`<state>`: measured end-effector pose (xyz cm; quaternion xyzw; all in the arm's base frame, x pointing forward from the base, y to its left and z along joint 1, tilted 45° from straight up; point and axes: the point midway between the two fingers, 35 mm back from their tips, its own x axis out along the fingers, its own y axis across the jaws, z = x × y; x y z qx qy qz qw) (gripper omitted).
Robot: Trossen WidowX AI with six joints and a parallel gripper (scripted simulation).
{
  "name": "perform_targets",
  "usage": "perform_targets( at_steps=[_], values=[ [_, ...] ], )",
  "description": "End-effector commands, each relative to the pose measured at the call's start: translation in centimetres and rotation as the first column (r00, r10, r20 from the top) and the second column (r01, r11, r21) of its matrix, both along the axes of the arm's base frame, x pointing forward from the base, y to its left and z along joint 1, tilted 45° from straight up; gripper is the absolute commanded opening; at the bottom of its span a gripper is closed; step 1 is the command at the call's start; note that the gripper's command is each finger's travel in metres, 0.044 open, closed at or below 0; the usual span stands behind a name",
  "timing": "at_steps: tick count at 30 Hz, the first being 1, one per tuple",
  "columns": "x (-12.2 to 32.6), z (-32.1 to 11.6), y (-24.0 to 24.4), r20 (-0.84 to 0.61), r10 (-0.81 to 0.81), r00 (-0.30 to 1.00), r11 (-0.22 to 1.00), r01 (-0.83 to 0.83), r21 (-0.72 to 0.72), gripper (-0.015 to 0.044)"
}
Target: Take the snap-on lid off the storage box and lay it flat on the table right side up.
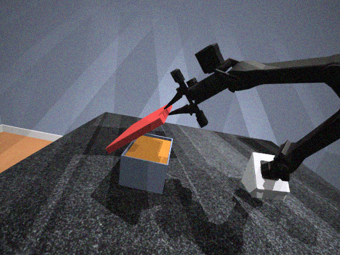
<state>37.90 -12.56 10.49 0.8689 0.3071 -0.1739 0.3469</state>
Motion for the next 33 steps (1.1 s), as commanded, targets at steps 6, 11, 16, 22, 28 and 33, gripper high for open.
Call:
perform_targets(
  at_steps=[6, 11, 16, 22, 28, 33],
  values=[
    [0.1, 0.9, -0.8, 0.016, -0.002, 1.000, 1.000, 0.002, -0.010, 0.0000],
    [0.0, 1.2, 0.4, 0.016, -0.002, 1.000, 1.000, 0.002, -0.009, 0.0000],
    [-0.1, 1.9, 1.1, 0.016, -0.002, 1.000, 1.000, 0.002, -0.009, 0.0000],
    [-0.1, 2.7, 2.0, 0.016, -0.002, 1.000, 1.000, 0.002, -0.008, 0.0000],
    [-0.2, 3.5, 2.8, 0.015, -0.002, 1.000, 1.000, 0.002, -0.008, 0.0000],
    [-0.2, 4.2, 3.5, 0.015, -0.002, 1.000, 1.000, 0.002, -0.007, 0.0000]
  ],
)
